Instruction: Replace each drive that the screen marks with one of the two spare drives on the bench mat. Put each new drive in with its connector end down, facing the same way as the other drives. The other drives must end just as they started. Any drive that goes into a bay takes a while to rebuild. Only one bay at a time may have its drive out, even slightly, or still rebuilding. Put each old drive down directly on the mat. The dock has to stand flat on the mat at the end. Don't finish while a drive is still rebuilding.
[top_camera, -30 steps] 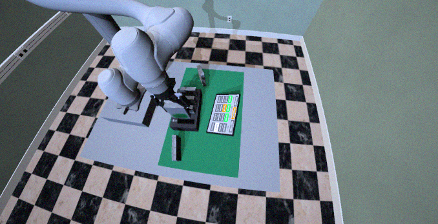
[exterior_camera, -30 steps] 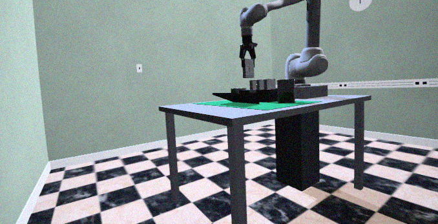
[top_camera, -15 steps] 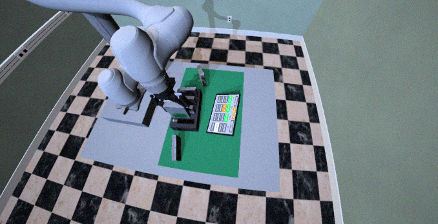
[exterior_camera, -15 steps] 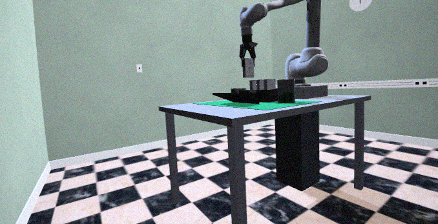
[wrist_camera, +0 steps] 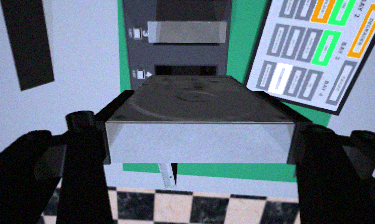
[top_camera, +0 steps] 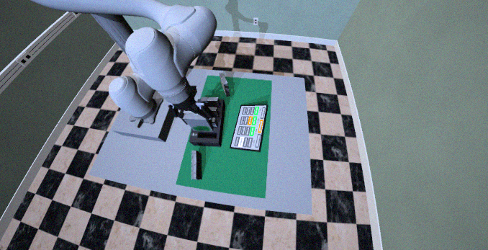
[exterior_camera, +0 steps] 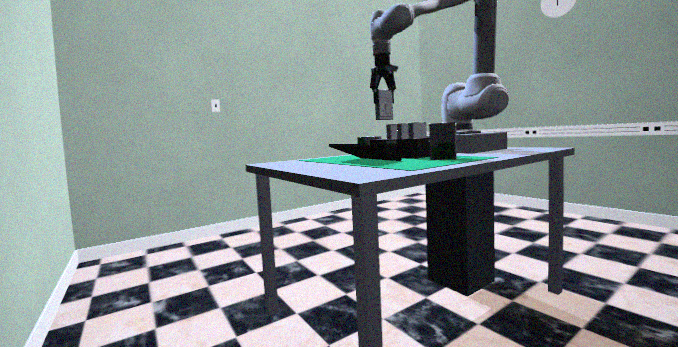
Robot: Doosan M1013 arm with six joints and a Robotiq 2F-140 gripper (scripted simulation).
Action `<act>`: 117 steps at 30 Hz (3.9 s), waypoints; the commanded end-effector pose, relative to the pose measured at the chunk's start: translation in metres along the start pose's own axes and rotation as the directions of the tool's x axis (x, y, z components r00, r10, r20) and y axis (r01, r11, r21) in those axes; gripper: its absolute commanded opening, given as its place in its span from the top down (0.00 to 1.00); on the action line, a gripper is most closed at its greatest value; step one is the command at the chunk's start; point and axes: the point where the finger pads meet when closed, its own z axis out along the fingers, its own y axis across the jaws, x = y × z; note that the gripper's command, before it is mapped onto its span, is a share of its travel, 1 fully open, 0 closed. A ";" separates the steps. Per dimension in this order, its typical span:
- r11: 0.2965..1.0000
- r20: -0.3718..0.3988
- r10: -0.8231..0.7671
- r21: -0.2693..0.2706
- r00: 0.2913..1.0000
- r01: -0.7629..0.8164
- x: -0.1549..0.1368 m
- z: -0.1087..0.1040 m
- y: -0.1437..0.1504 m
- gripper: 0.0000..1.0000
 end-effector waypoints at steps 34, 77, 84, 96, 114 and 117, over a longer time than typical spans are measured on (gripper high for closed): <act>1.000 0.000 0.000 -0.001 1.000 0.000 0.074 -0.010 0.100 0.90; 1.000 0.000 -0.001 -0.001 1.000 0.001 0.295 -0.004 0.233 0.90; 1.000 0.000 -0.001 -0.001 1.000 0.001 0.313 -0.002 0.239 0.90; 1.000 0.000 -0.001 -0.001 1.000 0.001 0.335 0.000 0.244 0.90; 1.000 0.000 -0.001 -0.001 1.000 0.001 0.337 0.001 0.245 0.90; 1.000 0.000 -0.001 -0.001 1.000 0.001 0.337 0.001 0.245 0.90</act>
